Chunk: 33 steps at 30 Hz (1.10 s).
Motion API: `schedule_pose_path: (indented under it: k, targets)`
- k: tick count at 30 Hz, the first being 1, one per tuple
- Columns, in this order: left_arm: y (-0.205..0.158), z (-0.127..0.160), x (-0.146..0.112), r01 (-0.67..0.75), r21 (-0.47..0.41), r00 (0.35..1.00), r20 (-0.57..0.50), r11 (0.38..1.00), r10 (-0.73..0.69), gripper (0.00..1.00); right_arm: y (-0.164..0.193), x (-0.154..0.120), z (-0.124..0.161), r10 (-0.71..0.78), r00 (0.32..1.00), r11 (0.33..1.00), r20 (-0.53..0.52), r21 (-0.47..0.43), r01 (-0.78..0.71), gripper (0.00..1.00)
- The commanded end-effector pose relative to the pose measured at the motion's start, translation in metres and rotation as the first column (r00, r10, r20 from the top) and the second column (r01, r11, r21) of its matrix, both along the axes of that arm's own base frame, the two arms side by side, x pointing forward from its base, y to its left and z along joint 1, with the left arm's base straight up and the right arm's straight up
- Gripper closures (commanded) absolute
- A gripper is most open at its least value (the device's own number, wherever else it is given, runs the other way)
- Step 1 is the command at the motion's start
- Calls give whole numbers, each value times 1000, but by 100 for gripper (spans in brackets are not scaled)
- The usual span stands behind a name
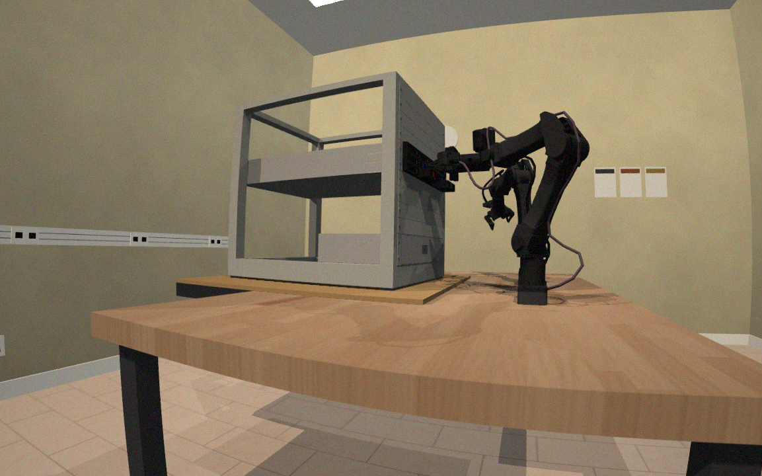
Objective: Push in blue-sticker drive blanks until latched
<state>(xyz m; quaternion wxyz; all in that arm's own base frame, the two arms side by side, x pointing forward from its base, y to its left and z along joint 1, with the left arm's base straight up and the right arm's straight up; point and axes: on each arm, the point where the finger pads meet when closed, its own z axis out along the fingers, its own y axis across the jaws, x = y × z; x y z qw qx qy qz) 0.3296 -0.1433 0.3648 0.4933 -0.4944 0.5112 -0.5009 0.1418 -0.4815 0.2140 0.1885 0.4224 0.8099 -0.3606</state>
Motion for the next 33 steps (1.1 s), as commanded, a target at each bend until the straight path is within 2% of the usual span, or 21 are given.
schedule_pose_path:
  k: [1,12,20,26,27,33]
  targets:
    - [4,5,-19,-1,-6,1000,9,1000,1,100,-1,0,10,-1,1000,1000,10,-25,1,0]
    - [7,9,-82,-1,-15,1000,15,1000,1,100,-1,0,10,-1,1000,1000,10,-25,1,0]
    - [8,12,-100,-1,-24,1000,17,1000,1,100,-1,0,10,-1,1000,1000,10,-25,1,0]
    - [8,8,-104,-1,-14,1000,14,1000,1,100,-1,0,10,-1,1000,1000,10,-25,1,0]
    - [8,8,-104,-1,-14,1000,14,1000,1,0,-1,0,10,-1,1000,1000,10,-25,1,0]
    - [9,8,-103,-6,-14,1000,13,1000,6,0,-1,0,10,-1,1000,1000,10,-25,1,0]
